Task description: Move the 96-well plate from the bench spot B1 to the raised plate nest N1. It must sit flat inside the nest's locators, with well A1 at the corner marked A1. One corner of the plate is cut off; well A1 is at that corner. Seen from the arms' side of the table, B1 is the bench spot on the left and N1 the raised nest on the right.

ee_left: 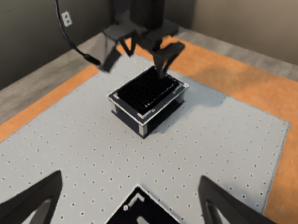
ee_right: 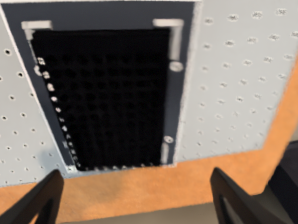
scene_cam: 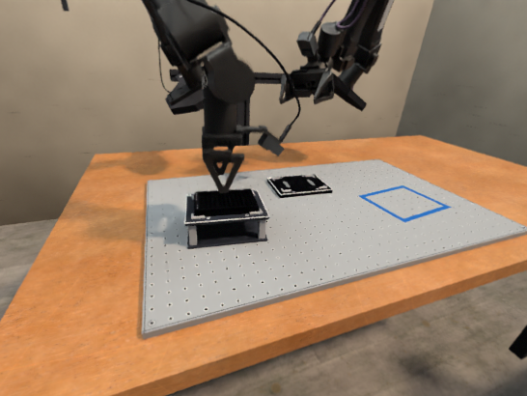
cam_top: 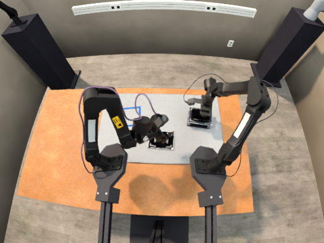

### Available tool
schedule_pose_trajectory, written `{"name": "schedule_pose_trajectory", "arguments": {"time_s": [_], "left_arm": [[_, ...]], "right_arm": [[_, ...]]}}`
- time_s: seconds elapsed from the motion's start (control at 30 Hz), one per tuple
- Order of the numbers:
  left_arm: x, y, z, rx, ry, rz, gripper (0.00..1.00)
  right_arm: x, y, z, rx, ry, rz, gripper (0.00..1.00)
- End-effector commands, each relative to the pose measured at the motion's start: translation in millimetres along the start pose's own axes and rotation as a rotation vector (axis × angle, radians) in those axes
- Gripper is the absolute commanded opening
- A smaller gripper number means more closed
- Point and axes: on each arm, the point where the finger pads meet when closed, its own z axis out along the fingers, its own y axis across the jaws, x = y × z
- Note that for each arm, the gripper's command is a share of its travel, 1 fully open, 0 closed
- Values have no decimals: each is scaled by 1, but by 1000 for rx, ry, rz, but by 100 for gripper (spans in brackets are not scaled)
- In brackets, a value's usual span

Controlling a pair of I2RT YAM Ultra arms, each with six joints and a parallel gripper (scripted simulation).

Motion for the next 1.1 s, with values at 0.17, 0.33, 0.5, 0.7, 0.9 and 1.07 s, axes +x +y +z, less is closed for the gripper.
{"name": "schedule_pose_trajectory", "arguments": {"time_s": [0.17,0.33,0.5,0.7,0.9,1.07], "left_arm": [[-4,-2,0,1,-14,0,100],[-4,-2,0,1,-14,0,100],[-4,-2,0,1,-14,0,100],[-4,-2,0,1,-14,0,100],[-4,-2,0,1,-14,0,100],[-4,-2,0,1,-14,0,100]], "right_arm": [[-6,6,-59,-32,-17,-12,100],[-6,13,-49,-52,-15,-21,100],[-9,8,-50,-31,-33,30,100],[-12,0,-52,71,-141,322,100],[-11,9,-54,130,-217,528,100],[-10,12,-55,156,-251,624,100]]}}
